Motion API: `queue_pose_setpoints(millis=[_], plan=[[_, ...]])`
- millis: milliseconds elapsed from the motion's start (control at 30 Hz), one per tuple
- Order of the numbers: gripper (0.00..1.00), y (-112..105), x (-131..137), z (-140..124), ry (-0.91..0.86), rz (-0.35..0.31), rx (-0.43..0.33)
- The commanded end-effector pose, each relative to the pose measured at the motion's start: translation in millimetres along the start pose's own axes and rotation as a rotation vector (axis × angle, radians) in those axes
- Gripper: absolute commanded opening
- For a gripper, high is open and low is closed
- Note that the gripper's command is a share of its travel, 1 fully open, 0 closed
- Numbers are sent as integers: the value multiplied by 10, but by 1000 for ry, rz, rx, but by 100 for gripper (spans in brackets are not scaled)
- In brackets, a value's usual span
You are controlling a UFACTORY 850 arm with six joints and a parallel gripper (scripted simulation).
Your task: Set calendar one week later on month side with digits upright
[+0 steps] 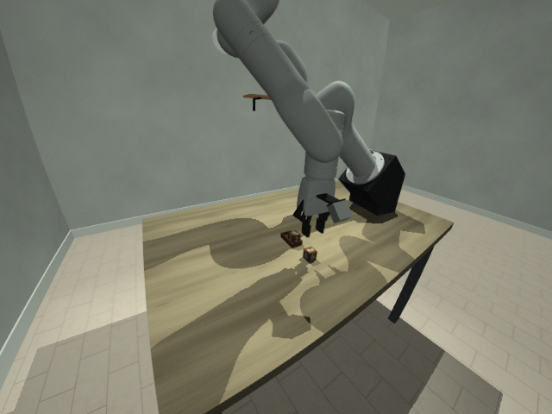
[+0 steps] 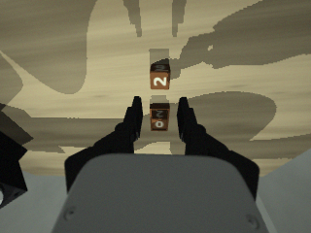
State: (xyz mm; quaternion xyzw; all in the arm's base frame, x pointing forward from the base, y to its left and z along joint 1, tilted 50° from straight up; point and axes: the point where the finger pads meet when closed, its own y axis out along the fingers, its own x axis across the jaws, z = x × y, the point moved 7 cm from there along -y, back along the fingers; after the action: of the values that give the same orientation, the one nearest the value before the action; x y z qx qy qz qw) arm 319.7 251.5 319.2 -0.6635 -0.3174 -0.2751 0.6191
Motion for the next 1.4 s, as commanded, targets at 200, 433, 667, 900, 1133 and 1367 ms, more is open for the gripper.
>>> queue_pose_setpoints(millis=[200,433,667,900,1133,1367], plan=[[49,-2,2,3,1,-1,1],[49,-2,2,3,1,-1,1],[49,-2,2,3,1,-1,1],[49,-1,2,3,1,-1,1],[49,11,2,3,1,-1,1],[49,49,1,3,1,-1,1]])
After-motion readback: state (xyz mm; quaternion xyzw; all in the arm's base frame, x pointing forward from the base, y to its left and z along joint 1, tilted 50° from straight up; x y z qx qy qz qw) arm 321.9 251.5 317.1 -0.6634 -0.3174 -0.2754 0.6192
